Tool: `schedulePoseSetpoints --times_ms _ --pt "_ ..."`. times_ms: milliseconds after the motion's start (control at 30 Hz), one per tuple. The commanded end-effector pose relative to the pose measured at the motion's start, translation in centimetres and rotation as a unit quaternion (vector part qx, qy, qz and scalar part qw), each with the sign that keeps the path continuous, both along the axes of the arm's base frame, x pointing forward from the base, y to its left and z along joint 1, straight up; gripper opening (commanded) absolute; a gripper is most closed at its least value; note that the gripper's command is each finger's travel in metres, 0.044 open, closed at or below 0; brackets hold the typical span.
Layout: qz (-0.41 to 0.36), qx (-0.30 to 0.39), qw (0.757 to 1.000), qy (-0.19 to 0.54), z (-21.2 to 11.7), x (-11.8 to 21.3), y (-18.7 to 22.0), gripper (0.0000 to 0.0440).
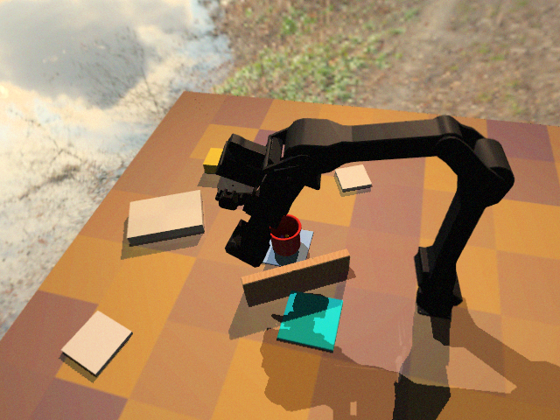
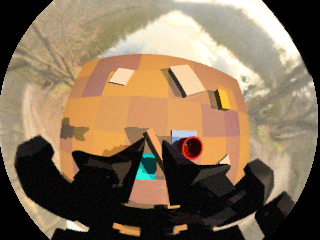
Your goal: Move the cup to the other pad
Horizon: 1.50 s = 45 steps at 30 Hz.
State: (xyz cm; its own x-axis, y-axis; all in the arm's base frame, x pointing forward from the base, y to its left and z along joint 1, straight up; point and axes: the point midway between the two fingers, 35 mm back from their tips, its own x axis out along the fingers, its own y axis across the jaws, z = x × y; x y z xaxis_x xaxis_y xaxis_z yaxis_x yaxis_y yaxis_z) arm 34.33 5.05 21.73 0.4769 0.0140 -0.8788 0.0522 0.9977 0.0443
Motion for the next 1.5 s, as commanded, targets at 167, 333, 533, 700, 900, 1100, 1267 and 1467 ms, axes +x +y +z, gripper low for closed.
schedulePoseSetpoints --times_ms 167,333,533,700,900,1100,1267,1467 --pt "0.01 -0.025 0.998 0.065 -1.0 -0.2 -1.1 0.0123" --pt "0.019 -0.039 0.994 0.102 -1.8 -0.4 -1.8 0.0115" --pt "0.032 -0.054 0.987 0.146 -2.9 -0.7 -2.9 0.0111" --pt "0.044 -0.065 0.981 0.179 -3.8 -0.9 -4.0 0.0113" --pt "0.056 -0.076 0.973 0.211 -5.1 -1.1 -5.3 0.0122" --pt "0.069 -0.083 0.967 0.232 -6.6 -1.1 -6.6 0.0138" --pt "0.08 -0.086 0.962 0.247 -8.2 -1.2 -7.5 0.0151" --pt "0.097 -0.088 0.955 0.264 -10.2 -1.4 -8.4 0.0165"
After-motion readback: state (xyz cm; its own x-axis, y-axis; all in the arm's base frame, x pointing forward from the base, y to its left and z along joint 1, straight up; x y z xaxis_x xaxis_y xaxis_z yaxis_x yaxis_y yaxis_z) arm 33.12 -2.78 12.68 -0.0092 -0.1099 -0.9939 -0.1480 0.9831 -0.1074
